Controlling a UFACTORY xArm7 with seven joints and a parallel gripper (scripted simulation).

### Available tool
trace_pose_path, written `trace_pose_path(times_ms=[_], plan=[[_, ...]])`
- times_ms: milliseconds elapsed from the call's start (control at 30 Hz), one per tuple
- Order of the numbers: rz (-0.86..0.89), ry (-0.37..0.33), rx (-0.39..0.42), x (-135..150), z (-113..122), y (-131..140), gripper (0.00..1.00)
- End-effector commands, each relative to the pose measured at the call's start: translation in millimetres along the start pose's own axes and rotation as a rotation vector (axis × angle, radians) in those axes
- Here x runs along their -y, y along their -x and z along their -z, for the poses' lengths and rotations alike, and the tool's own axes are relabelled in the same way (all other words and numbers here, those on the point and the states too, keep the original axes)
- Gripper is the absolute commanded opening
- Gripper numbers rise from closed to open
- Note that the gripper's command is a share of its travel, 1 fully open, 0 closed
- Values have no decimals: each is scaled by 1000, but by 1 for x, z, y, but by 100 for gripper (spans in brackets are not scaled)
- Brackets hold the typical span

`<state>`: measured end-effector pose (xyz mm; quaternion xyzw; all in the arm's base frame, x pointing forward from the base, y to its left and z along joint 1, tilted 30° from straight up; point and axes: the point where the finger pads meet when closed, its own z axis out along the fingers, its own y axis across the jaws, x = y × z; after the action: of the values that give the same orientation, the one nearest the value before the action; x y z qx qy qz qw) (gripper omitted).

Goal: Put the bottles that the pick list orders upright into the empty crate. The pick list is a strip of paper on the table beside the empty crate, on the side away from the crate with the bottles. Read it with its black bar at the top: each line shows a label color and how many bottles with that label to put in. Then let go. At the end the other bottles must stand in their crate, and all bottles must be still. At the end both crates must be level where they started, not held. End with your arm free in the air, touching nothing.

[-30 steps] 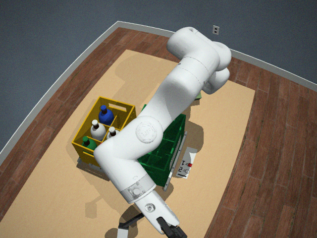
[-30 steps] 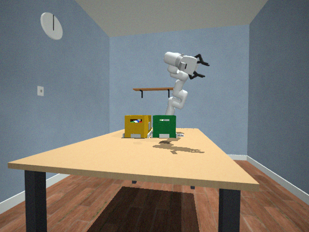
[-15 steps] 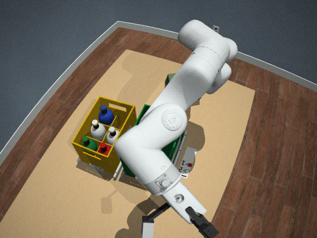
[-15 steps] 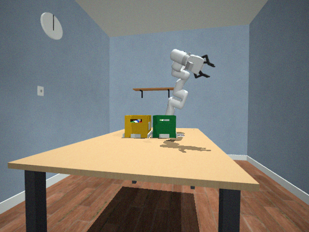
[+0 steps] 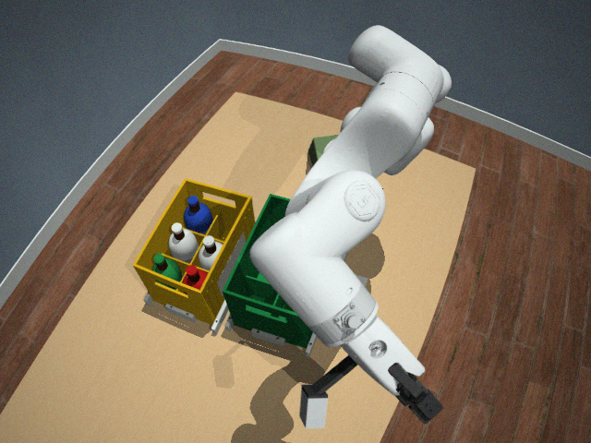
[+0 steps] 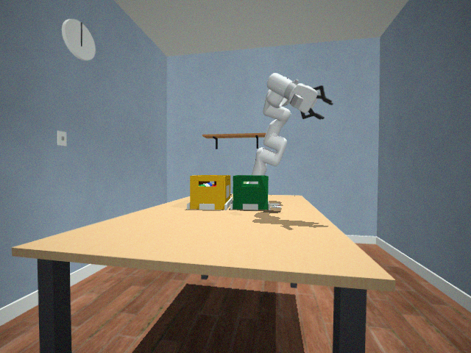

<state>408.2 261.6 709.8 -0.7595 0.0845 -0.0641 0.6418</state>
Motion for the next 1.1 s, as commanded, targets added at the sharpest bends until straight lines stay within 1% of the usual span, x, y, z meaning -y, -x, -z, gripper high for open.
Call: trace_pose_path(times_ms=[0,167,233,300,333,500,533,600,633,733,800,833,900,933,1067], plan=[[2,70,15,-3,-1,18,65],[2,70,16,-8,-5,42,65],[2,70,16,-8,-5,42,65],[0,136,26,-11,-6,52,65],[0,148,28,-13,-6,57,65],[0,148,28,-20,-9,80,65],[0,148,28,-20,-9,80,65],[-2,214,32,-24,-9,89,65],[-2,228,33,-26,-10,94,65],[-3,228,33,-32,-10,108,65],[-3,228,33,-32,-10,108,65],[-3,228,33,-34,-11,112,65],[-5,294,29,-39,-11,121,65],[-6,309,28,-42,-11,125,65],[-6,309,28,-51,-11,143,65]])
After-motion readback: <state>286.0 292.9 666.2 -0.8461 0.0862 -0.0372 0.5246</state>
